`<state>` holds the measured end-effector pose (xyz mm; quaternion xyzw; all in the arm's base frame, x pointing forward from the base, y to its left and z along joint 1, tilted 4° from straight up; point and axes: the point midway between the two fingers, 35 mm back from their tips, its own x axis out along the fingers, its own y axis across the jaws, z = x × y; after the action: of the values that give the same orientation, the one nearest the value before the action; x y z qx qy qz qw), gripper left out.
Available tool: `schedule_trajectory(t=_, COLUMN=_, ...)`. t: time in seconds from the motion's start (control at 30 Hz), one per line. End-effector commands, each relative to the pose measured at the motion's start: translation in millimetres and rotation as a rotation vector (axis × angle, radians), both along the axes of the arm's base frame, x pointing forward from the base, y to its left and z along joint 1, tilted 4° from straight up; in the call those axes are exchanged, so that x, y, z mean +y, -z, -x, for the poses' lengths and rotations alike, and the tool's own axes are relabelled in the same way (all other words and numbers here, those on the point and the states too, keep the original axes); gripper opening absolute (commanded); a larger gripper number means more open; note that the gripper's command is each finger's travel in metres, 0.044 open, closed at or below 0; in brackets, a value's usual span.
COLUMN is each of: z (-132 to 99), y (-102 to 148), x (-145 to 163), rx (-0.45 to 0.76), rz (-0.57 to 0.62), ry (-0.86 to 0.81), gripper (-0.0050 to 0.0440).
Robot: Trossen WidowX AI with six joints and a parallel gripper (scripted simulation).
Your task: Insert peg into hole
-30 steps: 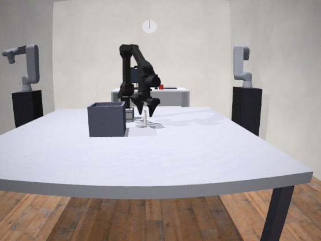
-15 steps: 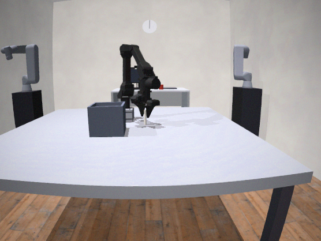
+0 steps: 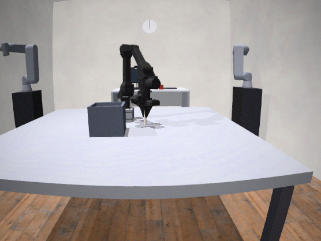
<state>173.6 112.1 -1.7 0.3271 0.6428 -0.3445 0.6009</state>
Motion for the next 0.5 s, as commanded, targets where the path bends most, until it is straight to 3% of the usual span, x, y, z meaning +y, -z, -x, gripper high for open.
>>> schedule_trajectory(t=0.0, z=1, y=0, x=1, rx=0.002, rz=-0.004, ry=0.002, gripper=0.0061)
schedule_trajectory(t=0.2, z=0, y=0, x=1, rx=0.002, rz=-0.004, ry=0.002, gripper=0.0004)
schedule_trajectory(t=0.47, z=-3, y=-12, x=2, rx=0.002, rz=-0.004, ry=0.002, gripper=0.0000)
